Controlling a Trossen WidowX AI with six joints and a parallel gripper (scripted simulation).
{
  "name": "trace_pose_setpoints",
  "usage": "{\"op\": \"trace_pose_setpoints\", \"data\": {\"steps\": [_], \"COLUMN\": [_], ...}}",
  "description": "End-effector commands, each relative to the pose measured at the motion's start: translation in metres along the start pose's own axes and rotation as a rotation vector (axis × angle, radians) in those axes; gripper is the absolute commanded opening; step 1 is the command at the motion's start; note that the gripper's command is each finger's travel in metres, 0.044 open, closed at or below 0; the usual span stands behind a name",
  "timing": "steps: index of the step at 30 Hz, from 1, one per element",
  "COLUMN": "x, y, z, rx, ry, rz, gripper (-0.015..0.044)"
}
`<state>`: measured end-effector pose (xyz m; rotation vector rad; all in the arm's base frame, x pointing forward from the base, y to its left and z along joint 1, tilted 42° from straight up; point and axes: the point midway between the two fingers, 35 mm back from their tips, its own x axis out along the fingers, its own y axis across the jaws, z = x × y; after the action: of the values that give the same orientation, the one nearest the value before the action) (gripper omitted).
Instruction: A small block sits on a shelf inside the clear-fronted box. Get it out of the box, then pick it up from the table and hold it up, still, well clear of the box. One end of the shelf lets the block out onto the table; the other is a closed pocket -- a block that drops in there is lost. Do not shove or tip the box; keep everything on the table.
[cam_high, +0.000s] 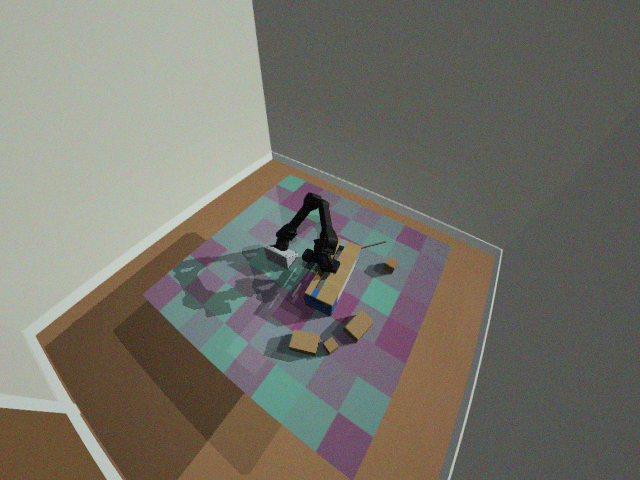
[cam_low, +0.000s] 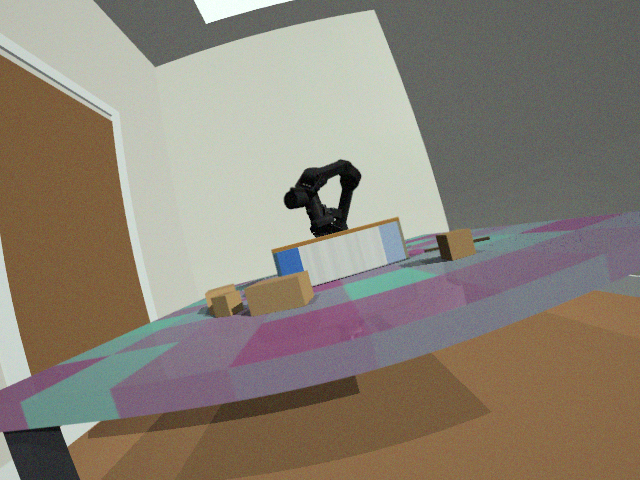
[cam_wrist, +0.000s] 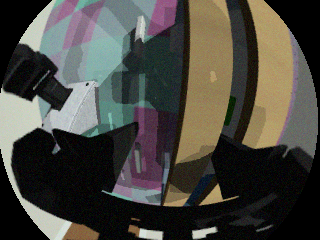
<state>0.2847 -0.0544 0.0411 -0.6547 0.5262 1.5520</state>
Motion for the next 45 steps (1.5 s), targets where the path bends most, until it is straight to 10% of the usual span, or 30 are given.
{"op": "trace_pose_setpoints", "data": {"steps": [1, 45], "x": [0.002, 0.010], "y": [0.000, 0.000], "z": [0.009, 0.089], "rx": [0.002, 0.003], "ry": [-0.003, -0.008], "rz": [0.001, 0.002], "gripper": [0.0400, 0.0400]}}
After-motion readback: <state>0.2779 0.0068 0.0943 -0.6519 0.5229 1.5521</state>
